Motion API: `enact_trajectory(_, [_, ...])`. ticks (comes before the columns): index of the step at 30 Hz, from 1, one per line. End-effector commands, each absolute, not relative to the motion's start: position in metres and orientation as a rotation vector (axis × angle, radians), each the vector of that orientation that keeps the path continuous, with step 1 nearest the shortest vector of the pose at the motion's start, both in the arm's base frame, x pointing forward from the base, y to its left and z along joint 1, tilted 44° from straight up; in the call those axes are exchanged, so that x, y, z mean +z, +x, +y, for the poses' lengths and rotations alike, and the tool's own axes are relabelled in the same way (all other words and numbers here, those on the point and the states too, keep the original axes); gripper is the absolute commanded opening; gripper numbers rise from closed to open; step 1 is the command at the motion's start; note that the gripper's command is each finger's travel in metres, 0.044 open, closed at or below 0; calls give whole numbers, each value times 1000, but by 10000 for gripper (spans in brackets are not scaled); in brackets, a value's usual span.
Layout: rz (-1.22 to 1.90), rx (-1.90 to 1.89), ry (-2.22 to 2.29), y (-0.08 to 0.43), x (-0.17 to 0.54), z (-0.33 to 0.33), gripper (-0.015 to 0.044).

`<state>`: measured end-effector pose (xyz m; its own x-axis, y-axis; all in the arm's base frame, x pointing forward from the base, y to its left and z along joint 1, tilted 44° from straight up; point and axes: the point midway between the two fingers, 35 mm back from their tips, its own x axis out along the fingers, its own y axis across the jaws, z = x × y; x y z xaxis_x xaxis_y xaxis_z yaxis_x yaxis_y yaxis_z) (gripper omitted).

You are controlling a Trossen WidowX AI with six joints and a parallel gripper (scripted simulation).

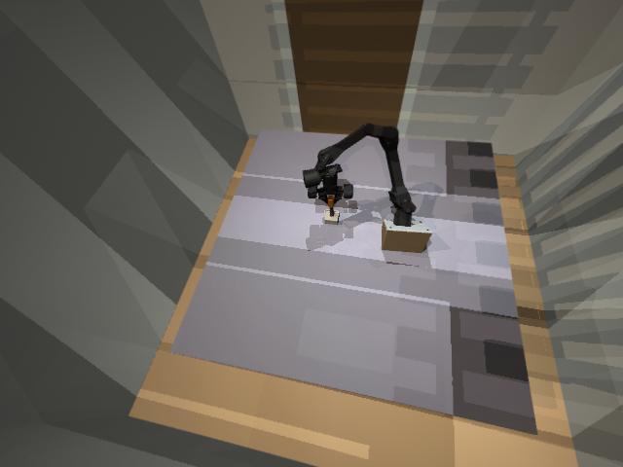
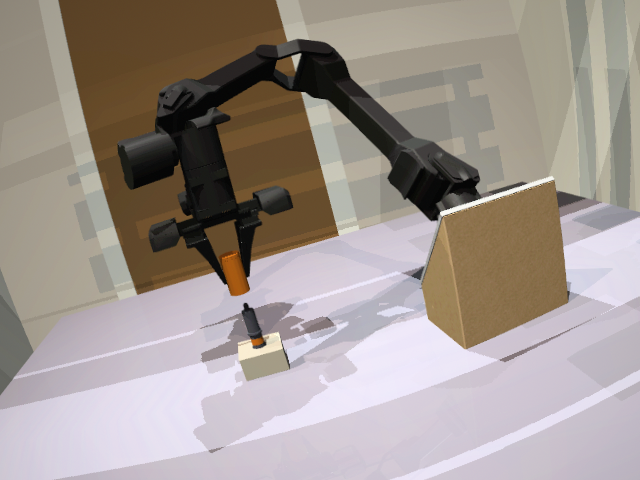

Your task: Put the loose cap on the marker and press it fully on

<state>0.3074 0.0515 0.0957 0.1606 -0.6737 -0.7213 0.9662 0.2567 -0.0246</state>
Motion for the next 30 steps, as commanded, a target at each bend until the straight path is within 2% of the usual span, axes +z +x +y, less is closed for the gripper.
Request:
enact_trajectory(1, [703,-1247,498,307,98,48,0])
enact_trajectory(30, [702,-1246,498,315,70,22,0])
